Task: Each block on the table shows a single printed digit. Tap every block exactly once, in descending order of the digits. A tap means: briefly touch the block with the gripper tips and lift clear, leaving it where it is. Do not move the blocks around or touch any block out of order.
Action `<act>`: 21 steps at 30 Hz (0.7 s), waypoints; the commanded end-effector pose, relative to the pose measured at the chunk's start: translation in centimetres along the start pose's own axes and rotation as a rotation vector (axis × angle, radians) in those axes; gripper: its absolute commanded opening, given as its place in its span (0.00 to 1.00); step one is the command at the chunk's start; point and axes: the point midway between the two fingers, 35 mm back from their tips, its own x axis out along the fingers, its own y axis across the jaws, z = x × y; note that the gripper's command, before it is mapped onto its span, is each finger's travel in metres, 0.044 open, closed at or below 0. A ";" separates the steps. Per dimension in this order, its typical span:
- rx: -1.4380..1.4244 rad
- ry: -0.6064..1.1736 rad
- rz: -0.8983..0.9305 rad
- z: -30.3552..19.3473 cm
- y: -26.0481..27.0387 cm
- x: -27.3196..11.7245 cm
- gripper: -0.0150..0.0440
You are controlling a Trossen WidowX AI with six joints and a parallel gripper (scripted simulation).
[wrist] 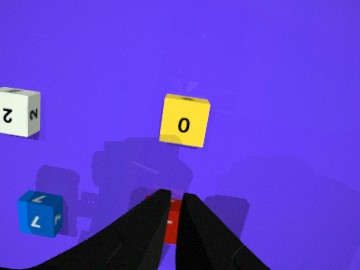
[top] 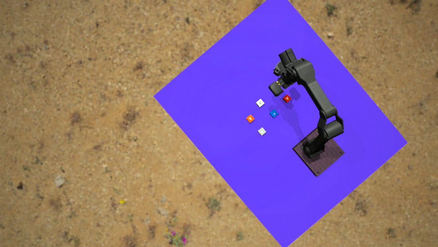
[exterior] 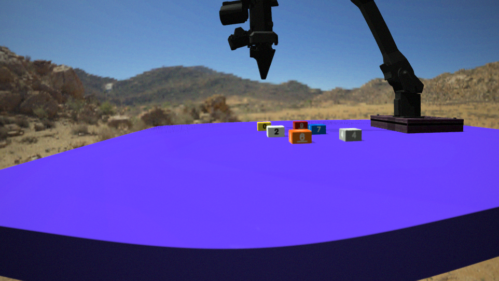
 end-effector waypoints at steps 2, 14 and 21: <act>-0.022 0.000 0.001 0.3 -0.2 1.9 0.29; -0.022 0.000 0.001 0.1 -0.1 8.0 0.29; -0.022 0.000 0.001 0.1 -0.1 8.9 0.29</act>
